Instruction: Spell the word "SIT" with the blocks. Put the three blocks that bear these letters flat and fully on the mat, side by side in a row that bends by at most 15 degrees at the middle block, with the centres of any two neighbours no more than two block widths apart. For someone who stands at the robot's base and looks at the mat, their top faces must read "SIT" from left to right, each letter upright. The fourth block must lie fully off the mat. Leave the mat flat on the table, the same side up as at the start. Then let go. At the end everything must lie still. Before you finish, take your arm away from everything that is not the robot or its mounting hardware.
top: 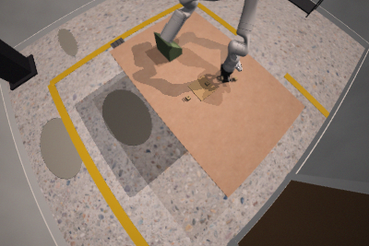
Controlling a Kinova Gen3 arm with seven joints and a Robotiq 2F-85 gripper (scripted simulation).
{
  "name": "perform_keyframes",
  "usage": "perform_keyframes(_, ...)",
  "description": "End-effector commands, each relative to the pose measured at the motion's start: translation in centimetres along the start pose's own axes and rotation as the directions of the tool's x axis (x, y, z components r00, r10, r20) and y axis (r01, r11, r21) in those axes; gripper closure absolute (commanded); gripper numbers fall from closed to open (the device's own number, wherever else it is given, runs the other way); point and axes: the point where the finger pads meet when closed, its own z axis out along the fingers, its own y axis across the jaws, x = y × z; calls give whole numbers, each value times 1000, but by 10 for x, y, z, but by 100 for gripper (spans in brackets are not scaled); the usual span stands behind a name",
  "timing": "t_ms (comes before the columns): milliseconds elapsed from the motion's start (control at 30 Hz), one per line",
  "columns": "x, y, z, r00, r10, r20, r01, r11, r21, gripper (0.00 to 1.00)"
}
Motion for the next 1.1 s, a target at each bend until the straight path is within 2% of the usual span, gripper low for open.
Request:
perform_keyframes(0, 0, 1, -1, 1000, 0, 0, 0, 1000, -2, 59)
perform_keyframes(200, 0, 1, -1, 1000, 0, 0, 0, 1000, -2, 59)
perform_keyframes(233, 0, 1, -1, 1000, 0, 0, 0, 1000, -2, 79)
perform_keyframes(1067, 0, 1, -1, 1000, 0, 0, 0, 1000, -2, 79)
